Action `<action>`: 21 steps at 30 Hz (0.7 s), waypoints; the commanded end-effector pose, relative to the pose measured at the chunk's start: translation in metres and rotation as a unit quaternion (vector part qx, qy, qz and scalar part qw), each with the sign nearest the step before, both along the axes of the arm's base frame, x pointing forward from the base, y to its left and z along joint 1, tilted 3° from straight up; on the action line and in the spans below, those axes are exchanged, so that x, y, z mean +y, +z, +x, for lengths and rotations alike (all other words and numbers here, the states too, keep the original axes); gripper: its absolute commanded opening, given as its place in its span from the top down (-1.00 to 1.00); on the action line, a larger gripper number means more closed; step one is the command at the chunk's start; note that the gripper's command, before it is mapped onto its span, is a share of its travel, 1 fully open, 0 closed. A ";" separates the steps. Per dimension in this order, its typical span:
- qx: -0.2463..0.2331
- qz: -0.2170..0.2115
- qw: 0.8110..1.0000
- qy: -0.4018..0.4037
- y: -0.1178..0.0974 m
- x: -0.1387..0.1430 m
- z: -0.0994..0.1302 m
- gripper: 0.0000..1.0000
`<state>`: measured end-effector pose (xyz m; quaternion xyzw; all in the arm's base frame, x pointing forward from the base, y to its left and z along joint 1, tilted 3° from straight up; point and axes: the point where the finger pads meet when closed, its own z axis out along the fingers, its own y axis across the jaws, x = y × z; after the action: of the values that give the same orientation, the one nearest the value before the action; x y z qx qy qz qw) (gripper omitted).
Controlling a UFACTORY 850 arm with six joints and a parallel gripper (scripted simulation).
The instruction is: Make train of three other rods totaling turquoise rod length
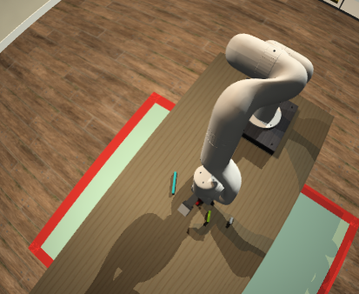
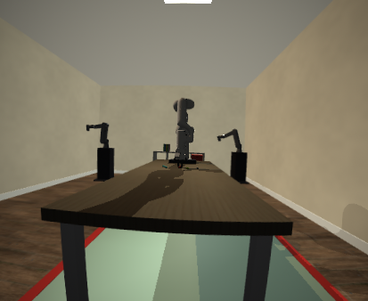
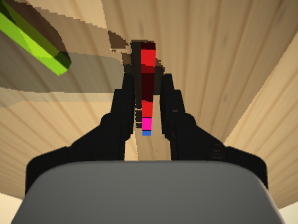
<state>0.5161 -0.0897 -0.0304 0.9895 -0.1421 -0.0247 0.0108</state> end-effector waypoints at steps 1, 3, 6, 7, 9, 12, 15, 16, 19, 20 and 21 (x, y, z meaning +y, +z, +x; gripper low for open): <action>-0.001 0.000 1.000 0.000 0.010 0.000 0.002 0.51; -0.001 0.000 1.000 0.000 0.014 0.000 0.002 0.51; -0.001 0.000 1.000 0.000 0.029 0.000 0.003 0.51; -0.001 0.000 1.000 0.000 0.034 0.000 0.003 0.51; -0.001 0.000 1.000 0.000 0.045 0.000 0.003 0.51; -0.001 0.000 1.000 0.000 0.062 0.001 0.004 0.51; -0.001 0.000 1.000 0.000 0.074 0.001 0.005 0.51; -0.001 0.000 1.000 0.000 0.078 0.001 0.005 0.51; -0.001 0.000 1.000 0.000 0.080 0.001 0.005 0.51; -0.001 0.000 1.000 0.000 0.083 0.001 0.005 0.51; -0.001 0.000 1.000 0.000 0.084 0.001 0.005 0.51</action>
<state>0.5206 -0.0887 0.0453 0.9895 -0.1421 -0.0241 0.0108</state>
